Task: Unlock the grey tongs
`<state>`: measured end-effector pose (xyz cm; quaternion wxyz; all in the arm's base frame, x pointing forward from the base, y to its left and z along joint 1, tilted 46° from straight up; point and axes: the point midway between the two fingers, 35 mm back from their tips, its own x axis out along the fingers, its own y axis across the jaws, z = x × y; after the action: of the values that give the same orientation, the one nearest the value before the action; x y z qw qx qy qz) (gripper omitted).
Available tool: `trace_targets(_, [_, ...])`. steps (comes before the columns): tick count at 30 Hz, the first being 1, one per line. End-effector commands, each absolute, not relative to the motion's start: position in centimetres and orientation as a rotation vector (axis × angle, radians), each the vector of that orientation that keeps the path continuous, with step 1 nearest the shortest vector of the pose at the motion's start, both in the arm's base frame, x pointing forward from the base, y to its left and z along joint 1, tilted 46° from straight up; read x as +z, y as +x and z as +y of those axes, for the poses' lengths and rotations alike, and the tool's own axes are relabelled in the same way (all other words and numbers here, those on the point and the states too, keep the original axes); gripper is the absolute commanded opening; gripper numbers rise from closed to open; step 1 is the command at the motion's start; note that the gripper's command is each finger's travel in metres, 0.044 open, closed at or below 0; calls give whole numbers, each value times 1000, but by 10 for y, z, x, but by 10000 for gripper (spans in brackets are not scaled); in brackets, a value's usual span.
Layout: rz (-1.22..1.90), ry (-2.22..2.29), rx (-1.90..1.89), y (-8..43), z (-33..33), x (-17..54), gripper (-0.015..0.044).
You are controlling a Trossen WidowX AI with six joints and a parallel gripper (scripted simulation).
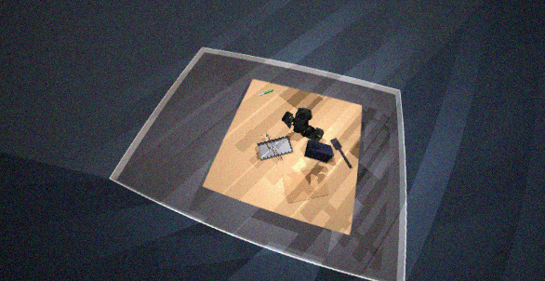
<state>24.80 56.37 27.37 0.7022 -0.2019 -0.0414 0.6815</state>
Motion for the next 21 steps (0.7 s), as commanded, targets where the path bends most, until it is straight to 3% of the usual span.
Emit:
trace_targets(1, [-96,-449,1518,247,564,275,426])
trace_targets(21, [-600,-362,1506,149,542,429,440])
